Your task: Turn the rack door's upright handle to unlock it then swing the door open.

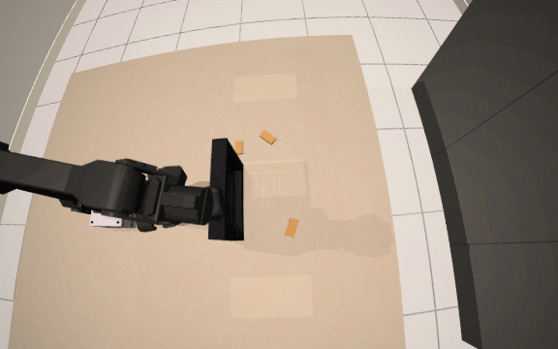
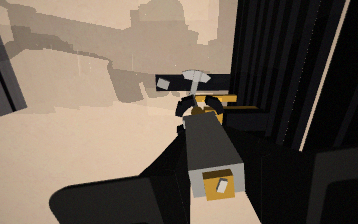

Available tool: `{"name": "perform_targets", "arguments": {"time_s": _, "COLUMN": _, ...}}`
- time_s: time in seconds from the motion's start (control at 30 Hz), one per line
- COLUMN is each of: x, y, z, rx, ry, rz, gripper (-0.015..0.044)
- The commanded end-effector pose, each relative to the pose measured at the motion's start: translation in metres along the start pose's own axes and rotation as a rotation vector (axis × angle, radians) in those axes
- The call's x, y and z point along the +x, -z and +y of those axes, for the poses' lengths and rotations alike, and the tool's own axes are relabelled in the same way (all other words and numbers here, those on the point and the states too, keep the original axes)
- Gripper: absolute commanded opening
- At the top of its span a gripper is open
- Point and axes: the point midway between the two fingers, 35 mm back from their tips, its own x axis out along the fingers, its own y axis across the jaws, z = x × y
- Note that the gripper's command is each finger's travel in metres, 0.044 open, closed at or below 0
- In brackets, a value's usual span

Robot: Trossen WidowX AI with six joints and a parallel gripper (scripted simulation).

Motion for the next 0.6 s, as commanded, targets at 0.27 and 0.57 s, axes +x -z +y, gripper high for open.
{"name": "perform_targets", "arguments": {"time_s": 0.27, "x": 0.0005, "y": -0.0005, "z": 0.0, "rx": 0.003, "ry": 0.0, "rz": -0.003, "gripper": 0.002}}
{"name": "perform_targets", "arguments": {"time_s": 0.57, "x": 0.0004, "y": -0.0045, "z": 0.0057, "rx": 0.172, "ry": -0.001, "rz": -0.004, "gripper": 0.002}}
